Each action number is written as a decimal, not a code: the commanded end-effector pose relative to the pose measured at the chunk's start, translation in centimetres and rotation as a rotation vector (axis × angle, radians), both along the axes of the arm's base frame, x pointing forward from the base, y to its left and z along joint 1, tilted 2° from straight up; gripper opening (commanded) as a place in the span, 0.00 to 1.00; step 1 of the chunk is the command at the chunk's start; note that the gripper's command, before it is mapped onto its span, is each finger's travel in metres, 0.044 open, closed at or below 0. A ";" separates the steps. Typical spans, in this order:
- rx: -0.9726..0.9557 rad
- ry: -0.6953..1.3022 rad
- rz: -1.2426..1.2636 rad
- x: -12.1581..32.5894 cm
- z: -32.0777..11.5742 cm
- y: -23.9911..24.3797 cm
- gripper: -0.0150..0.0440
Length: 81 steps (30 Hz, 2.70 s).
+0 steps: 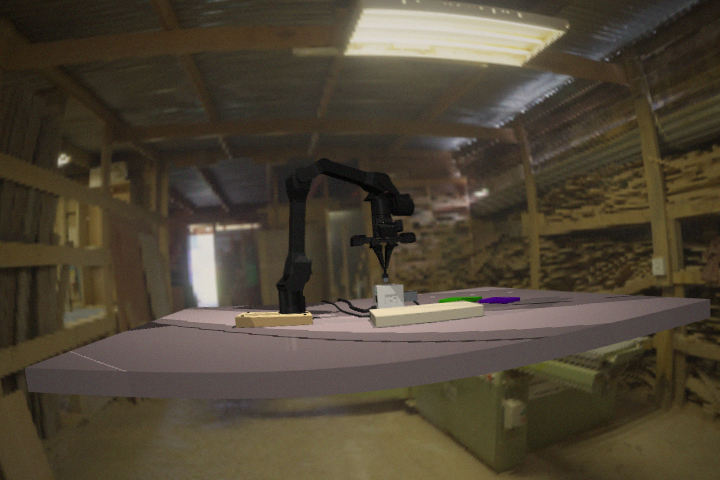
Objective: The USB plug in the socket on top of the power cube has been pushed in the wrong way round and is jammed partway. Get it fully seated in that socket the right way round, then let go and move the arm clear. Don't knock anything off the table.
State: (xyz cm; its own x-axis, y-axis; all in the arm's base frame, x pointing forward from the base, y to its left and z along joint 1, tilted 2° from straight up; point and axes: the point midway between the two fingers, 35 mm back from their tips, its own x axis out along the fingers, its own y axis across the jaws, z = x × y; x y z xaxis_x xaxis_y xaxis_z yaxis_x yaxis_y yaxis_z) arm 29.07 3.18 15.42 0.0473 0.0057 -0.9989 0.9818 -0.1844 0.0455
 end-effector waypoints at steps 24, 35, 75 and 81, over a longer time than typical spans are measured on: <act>-0.006 -0.001 -0.009 0.1 -0.3 -0.1 0.25; -0.006 -0.001 -0.009 0.1 -0.5 -0.1 0.25; -0.006 -0.001 -0.009 0.1 -1.0 -0.1 0.25; -0.006 -0.001 -0.009 0.1 -1.0 -0.1 0.25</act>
State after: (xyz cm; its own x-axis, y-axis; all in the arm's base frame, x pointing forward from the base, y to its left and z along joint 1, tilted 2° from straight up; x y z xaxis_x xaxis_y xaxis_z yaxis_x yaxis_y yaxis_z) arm 29.12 3.12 14.45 0.0470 0.0013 -0.9989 0.9806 -0.1904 0.0459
